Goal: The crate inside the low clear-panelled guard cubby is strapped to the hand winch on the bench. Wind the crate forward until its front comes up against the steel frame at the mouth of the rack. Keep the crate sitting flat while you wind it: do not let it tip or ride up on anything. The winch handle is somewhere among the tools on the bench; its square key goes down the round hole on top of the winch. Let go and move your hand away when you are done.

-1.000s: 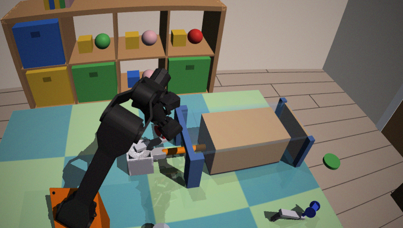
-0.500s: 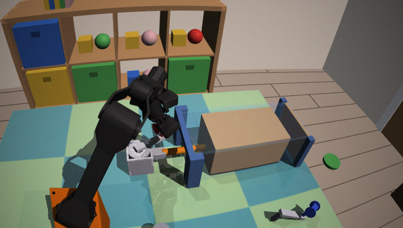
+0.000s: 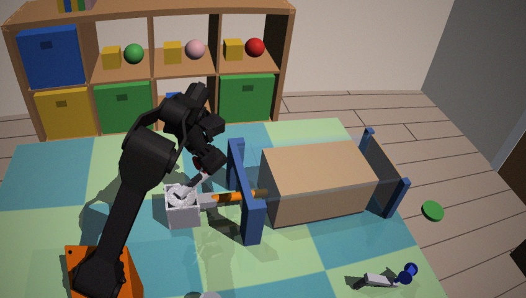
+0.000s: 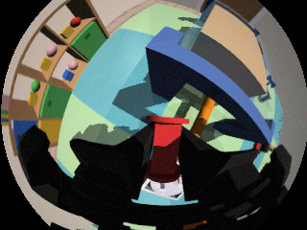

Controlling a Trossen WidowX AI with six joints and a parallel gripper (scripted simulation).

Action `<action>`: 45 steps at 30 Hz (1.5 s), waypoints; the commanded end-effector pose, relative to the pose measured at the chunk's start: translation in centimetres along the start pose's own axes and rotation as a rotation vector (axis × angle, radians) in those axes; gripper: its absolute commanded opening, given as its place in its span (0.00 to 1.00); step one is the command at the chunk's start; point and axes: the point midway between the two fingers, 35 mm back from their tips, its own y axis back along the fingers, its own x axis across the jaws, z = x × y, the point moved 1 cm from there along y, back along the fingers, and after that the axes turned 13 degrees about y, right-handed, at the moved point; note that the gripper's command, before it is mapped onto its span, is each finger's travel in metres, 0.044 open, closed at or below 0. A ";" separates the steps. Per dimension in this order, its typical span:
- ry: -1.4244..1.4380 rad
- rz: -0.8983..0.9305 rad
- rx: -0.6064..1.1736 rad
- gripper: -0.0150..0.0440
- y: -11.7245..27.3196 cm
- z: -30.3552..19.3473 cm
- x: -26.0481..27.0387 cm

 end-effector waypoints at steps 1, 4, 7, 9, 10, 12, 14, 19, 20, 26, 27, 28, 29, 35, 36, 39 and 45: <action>0.013 0.030 0.010 0.25 0.2 -0.6 1.7; 0.013 0.030 0.010 0.25 0.3 -0.7 2.1; 0.013 0.031 0.010 0.25 0.4 -0.8 2.4; 0.013 0.031 0.010 0.25 0.5 -0.9 2.7; 0.013 0.031 0.010 0.25 0.5 -0.9 2.8; 0.013 0.031 0.010 0.25 0.6 -1.0 3.0; 0.013 0.031 0.010 0.25 0.6 -1.1 3.3; 0.013 0.032 0.010 0.25 0.8 -1.3 3.8; 0.013 0.032 0.010 0.25 0.9 -1.3 3.9; 0.013 0.033 0.010 0.25 1.1 -1.6 4.6; 0.013 0.033 0.010 0.25 1.1 -1.7 4.6; 0.013 0.033 0.010 0.25 1.2 -1.8 4.8; 0.013 0.033 0.010 0.25 1.2 -1.8 4.9; 0.013 0.034 0.010 0.25 1.5 -2.2 5.5; 0.013 0.034 0.010 0.25 1.6 -2.3 5.6; 0.013 0.034 0.010 0.25 1.7 -2.5 5.8; 0.014 0.035 0.010 0.25 2.0 -2.9 6.4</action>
